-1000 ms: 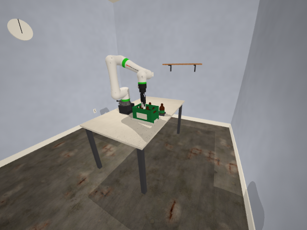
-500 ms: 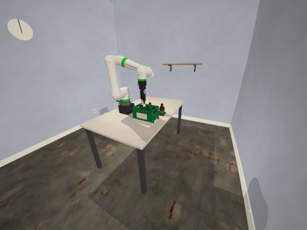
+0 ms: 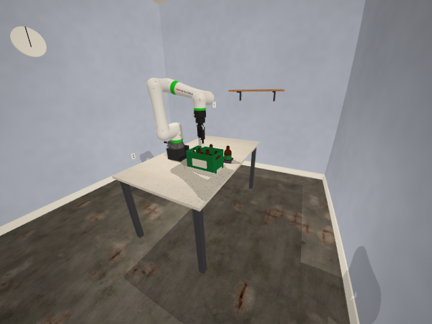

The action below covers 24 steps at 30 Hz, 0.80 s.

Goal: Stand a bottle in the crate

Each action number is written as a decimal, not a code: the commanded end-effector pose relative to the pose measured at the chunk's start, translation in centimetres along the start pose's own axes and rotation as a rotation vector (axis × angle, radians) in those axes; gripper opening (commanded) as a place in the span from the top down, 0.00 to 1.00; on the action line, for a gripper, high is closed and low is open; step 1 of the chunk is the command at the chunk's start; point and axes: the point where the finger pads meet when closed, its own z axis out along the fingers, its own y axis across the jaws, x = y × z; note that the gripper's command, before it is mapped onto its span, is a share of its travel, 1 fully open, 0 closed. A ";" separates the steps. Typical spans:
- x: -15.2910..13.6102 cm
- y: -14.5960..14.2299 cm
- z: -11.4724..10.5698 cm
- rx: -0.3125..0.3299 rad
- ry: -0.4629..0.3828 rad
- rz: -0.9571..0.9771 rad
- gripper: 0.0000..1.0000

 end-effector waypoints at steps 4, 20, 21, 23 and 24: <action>0.0 0.0 -0.3 0.000 0.000 0.000 0.62; 0.0 0.0 -0.4 0.000 0.000 0.000 1.00; 0.0 0.0 -0.4 0.000 0.000 0.000 1.00; 0.0 0.0 -0.4 0.000 0.000 0.000 1.00; 0.0 0.0 -0.4 0.000 0.000 0.000 1.00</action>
